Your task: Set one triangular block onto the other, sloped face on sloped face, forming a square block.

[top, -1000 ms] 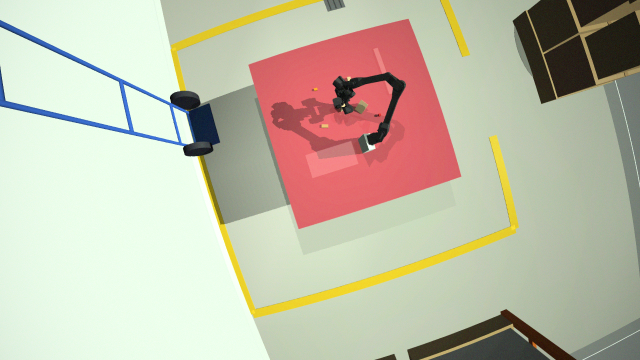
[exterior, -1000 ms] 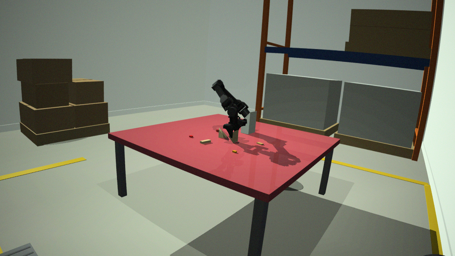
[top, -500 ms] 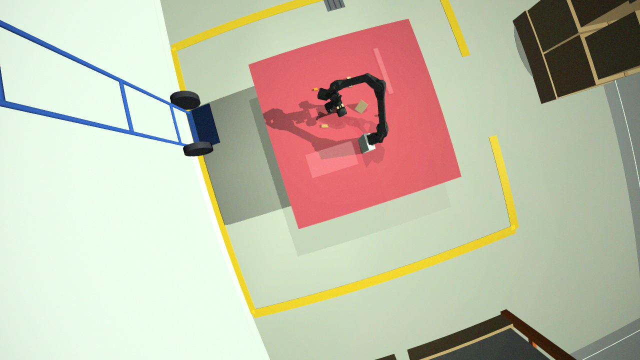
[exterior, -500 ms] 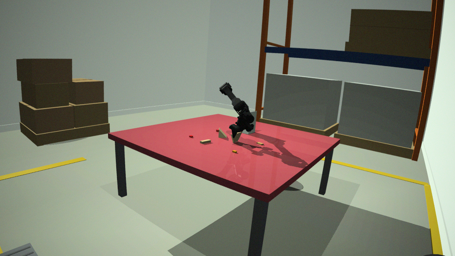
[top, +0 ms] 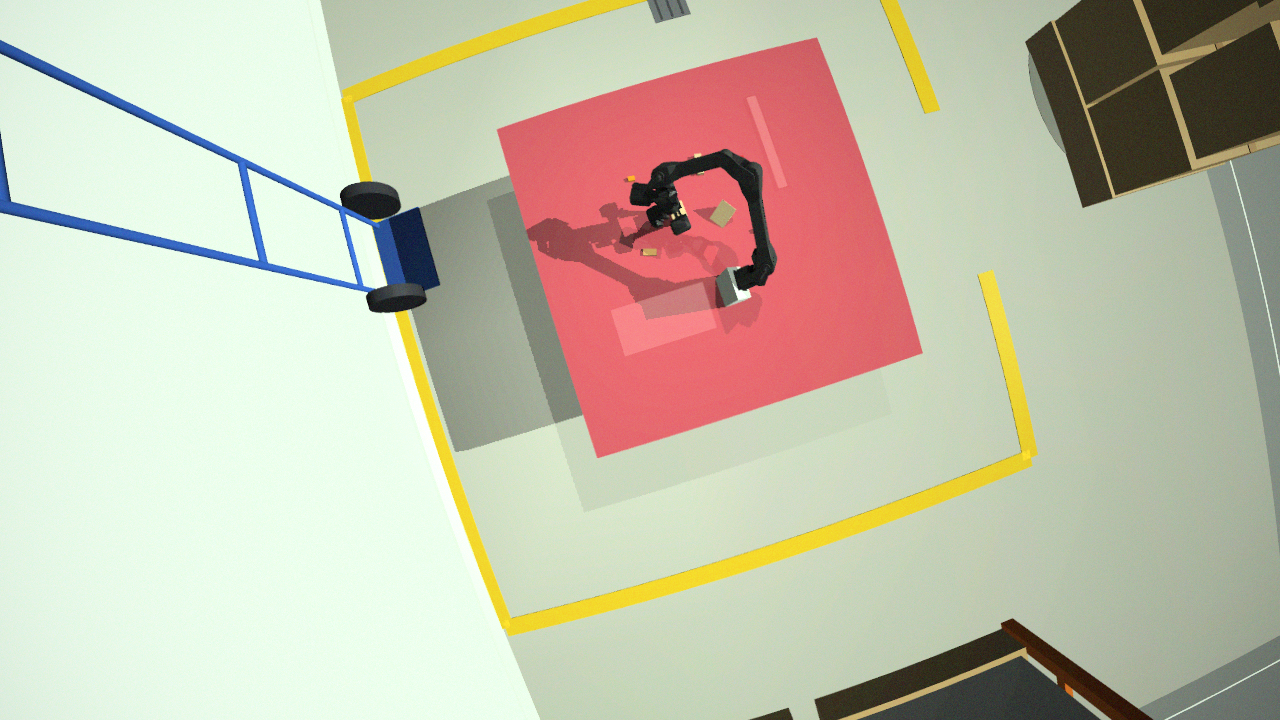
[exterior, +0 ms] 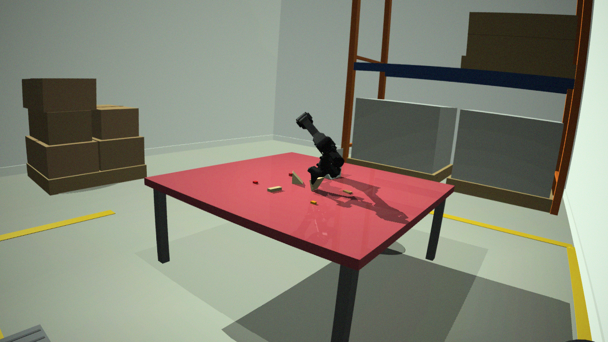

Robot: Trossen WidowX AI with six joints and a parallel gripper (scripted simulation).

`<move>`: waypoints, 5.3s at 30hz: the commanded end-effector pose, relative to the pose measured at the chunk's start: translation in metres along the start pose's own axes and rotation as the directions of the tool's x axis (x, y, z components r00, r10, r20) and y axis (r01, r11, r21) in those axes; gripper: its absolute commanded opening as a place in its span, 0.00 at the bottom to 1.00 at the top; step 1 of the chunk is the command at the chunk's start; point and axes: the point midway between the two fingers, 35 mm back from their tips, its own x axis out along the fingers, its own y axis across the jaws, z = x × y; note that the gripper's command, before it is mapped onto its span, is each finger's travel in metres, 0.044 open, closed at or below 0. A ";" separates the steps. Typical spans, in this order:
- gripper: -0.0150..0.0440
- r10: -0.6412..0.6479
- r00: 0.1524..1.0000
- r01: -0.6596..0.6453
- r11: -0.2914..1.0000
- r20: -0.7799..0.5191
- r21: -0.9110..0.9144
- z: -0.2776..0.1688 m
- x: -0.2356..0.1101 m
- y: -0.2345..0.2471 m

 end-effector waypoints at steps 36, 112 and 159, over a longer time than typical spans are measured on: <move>1.00 -0.059 0.998 0.060 0.996 0.029 -0.066 0.030 -0.092 0.000; 0.25 -0.028 1.000 0.028 0.998 0.011 -0.062 0.020 -0.063 -0.001; 0.25 -0.110 0.993 0.016 0.423 0.033 0.906 0.012 -0.080 0.003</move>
